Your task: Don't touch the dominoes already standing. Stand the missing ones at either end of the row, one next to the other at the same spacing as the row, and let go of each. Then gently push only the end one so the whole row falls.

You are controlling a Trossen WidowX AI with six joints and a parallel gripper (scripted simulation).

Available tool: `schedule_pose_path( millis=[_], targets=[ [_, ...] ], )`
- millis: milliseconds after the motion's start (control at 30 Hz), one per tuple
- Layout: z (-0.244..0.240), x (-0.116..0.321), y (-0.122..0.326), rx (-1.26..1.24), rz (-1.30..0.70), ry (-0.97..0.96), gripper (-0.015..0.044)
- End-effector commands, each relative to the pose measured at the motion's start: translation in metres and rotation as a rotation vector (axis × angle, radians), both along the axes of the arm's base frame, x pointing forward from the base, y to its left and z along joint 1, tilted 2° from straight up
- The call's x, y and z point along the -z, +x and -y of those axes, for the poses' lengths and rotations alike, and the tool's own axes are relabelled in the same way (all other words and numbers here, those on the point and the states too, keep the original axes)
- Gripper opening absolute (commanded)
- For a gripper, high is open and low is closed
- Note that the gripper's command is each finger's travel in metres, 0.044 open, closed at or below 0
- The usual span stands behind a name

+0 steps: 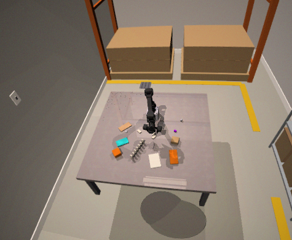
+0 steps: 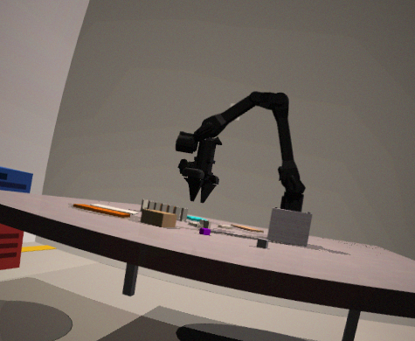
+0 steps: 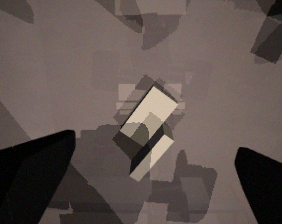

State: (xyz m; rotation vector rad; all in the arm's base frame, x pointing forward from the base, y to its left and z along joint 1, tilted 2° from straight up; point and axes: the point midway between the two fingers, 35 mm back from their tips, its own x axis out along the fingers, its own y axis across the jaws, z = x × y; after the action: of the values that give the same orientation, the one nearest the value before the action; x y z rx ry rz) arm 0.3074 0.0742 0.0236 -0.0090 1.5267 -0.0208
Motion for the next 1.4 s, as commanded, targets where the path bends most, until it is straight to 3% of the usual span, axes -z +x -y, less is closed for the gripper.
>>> schedule_pose_path(
  millis=[0,500,767,1367],
  targets=[
    [0.004,-0.001,0.006,0.529,0.011,0.018,0.044],
    [0.004,0.001,0.006,0.529,0.011,0.018,0.044],
    [0.005,0.063,0.009,0.529,0.011,0.017,0.044],
    [0.008,0.079,0.008,0.529,0.01,0.017,0.044]
  ],
)
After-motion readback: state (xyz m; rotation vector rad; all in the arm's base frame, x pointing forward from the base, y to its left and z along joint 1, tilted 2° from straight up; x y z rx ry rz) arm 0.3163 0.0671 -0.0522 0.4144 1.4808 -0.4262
